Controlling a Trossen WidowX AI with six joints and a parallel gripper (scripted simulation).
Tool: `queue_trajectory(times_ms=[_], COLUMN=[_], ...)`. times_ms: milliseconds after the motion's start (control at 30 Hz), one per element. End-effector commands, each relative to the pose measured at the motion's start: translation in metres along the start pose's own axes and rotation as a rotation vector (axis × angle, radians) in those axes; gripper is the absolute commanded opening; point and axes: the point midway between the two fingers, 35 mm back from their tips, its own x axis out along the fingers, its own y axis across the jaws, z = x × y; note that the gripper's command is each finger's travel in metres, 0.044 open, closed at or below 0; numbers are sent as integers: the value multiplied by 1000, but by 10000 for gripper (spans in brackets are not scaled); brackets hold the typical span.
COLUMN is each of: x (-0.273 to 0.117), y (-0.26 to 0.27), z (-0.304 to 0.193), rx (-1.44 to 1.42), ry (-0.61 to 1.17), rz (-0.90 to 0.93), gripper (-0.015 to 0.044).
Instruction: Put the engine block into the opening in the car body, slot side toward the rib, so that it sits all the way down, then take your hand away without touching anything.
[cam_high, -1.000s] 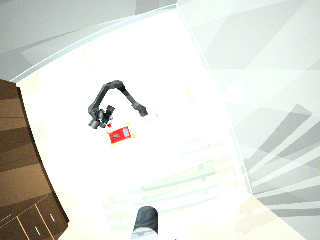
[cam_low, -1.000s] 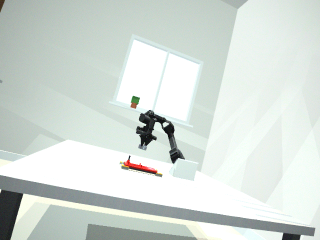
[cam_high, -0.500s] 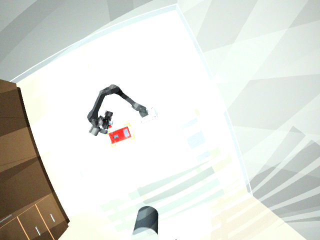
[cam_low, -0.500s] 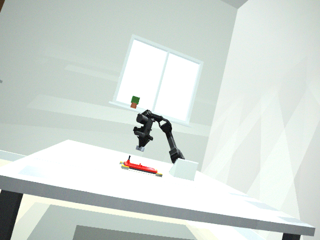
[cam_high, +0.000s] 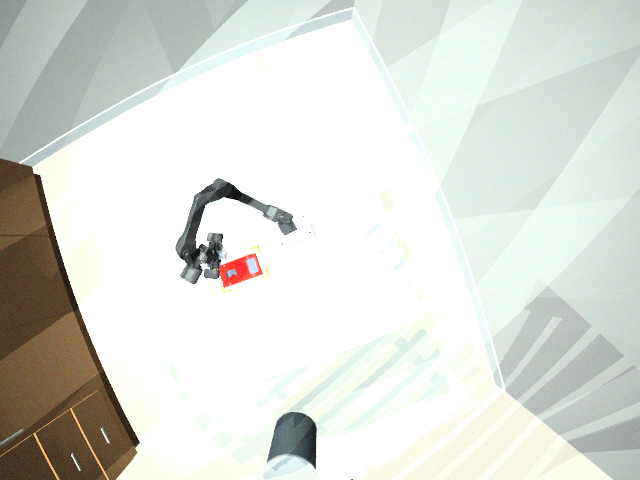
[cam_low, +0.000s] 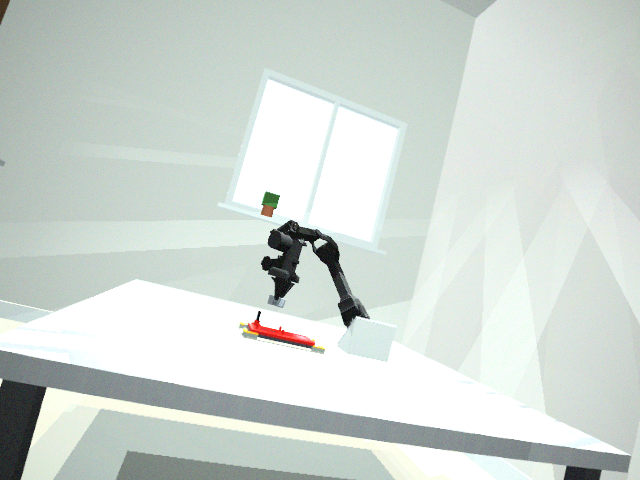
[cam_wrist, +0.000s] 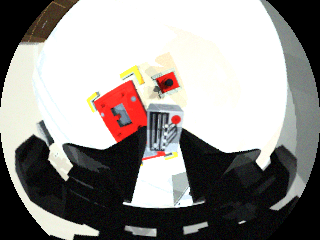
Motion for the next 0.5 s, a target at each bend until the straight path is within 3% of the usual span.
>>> queue_trajectory(times_ms=[0,467], x=[5,24], y=[14,53], z=[-2,-11], rx=[-61,-241], ry=[5,15], rz=[2,-10], gripper=[0,0])
